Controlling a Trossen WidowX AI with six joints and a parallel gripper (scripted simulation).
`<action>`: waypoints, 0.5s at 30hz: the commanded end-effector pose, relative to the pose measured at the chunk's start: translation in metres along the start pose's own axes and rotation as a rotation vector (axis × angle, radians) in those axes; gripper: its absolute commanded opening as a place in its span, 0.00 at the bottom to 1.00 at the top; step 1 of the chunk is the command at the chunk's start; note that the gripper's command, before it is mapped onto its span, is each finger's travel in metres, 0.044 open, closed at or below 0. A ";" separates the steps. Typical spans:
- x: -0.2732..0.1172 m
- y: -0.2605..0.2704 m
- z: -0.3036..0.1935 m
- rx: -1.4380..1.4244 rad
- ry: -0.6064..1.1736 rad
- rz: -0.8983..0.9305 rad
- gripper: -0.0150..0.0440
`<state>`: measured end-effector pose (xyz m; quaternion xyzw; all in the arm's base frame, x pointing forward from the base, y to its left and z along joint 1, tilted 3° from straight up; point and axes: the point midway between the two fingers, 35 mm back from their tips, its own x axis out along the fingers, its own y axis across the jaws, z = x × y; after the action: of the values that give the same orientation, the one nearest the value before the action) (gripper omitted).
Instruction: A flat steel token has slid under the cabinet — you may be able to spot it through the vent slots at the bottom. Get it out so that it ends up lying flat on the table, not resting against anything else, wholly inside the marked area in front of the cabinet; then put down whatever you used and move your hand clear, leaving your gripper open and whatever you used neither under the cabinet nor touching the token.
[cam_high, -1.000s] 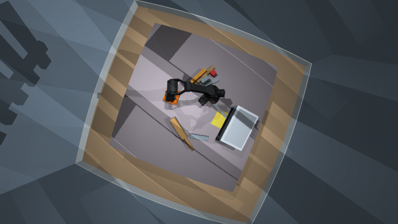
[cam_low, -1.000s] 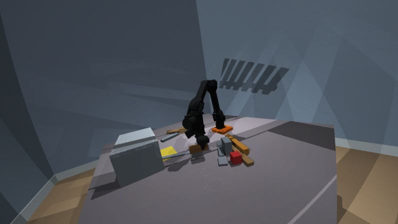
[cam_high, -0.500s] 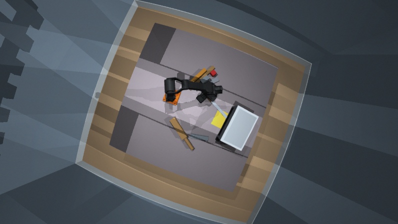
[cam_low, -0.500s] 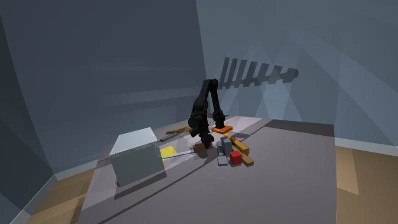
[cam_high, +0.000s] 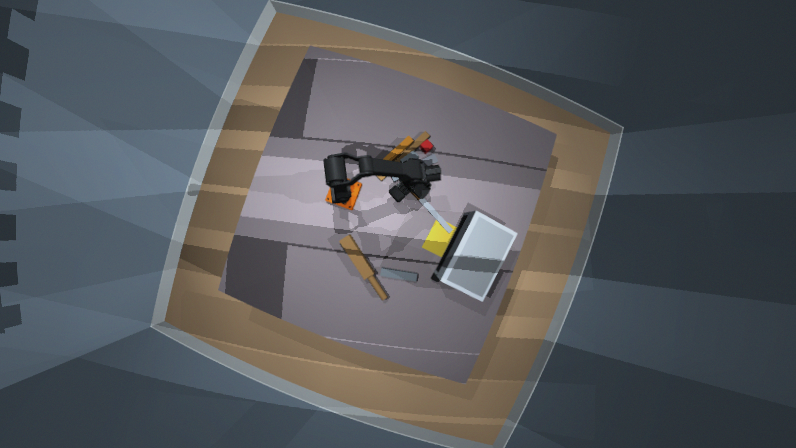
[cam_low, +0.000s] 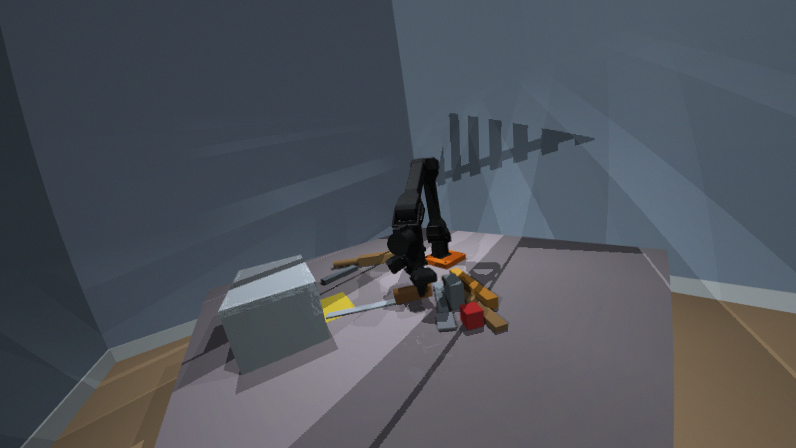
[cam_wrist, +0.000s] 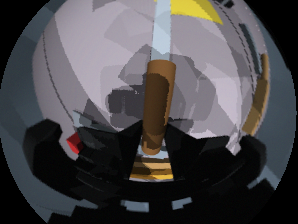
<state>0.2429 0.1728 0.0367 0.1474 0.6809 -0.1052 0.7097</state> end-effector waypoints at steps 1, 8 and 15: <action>0.000 0.000 0.000 0.004 0.000 0.000 0.25; -0.001 0.000 0.000 0.049 0.001 0.000 0.25; -0.001 0.000 0.000 0.104 0.002 -0.001 0.25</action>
<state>0.2434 0.1730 0.0374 0.1730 0.6764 -0.1294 0.7041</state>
